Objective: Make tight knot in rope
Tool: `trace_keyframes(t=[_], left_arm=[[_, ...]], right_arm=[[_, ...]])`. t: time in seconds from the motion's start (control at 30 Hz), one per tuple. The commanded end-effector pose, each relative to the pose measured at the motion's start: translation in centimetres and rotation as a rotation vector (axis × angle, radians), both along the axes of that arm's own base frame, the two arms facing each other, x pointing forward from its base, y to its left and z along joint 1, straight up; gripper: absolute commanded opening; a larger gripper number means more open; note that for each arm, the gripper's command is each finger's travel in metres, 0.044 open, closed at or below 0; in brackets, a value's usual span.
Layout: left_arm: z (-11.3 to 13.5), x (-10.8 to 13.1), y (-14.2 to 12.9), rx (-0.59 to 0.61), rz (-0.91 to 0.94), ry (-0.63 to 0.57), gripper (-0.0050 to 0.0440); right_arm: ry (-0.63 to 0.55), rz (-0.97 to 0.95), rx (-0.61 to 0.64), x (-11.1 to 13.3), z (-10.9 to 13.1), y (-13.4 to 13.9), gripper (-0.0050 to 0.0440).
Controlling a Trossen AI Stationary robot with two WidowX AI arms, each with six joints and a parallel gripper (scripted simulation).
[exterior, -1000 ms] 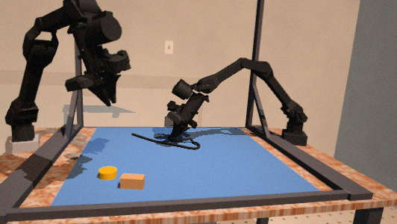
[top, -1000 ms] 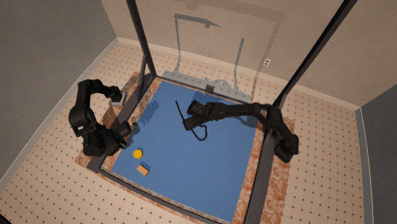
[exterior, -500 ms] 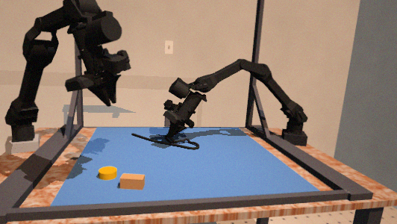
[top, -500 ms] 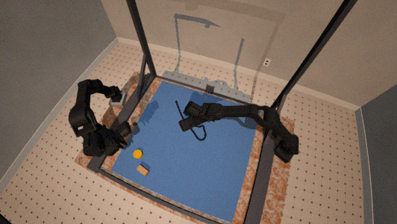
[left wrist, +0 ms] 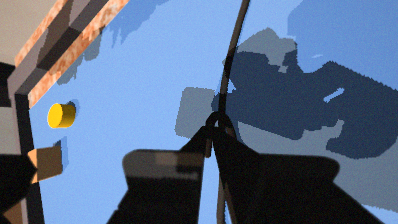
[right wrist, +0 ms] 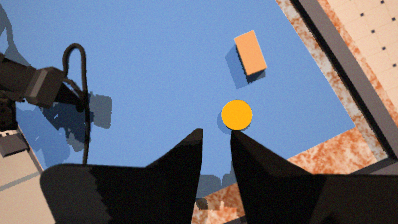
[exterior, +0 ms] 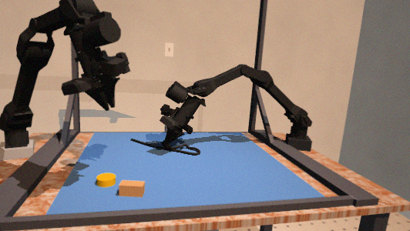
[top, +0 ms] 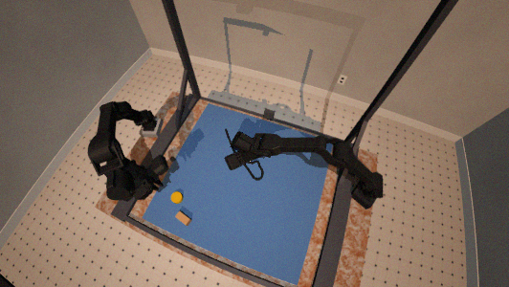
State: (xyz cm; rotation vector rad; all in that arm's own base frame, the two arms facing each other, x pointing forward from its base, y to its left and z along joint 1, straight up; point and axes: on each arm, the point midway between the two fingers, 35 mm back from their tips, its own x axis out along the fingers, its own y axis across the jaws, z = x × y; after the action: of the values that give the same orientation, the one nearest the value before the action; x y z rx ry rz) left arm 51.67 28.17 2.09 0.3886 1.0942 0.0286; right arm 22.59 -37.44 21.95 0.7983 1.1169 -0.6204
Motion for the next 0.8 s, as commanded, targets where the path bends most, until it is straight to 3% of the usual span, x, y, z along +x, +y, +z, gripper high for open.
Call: trace_keyframes(t=[0.0,0.77], left_arm=[[1.5,0.5,0.2,0.015,-0.007,-0.026,0.003],[0.8,1.5,2.3,0.017,-0.007,-0.028,0.003]], right_arm=[[-0.018,0.006,-0.03,0.0,1.3,0.2,0.0085],[-0.018,0.006,-0.03,0.0,1.3,0.2,0.0085]])
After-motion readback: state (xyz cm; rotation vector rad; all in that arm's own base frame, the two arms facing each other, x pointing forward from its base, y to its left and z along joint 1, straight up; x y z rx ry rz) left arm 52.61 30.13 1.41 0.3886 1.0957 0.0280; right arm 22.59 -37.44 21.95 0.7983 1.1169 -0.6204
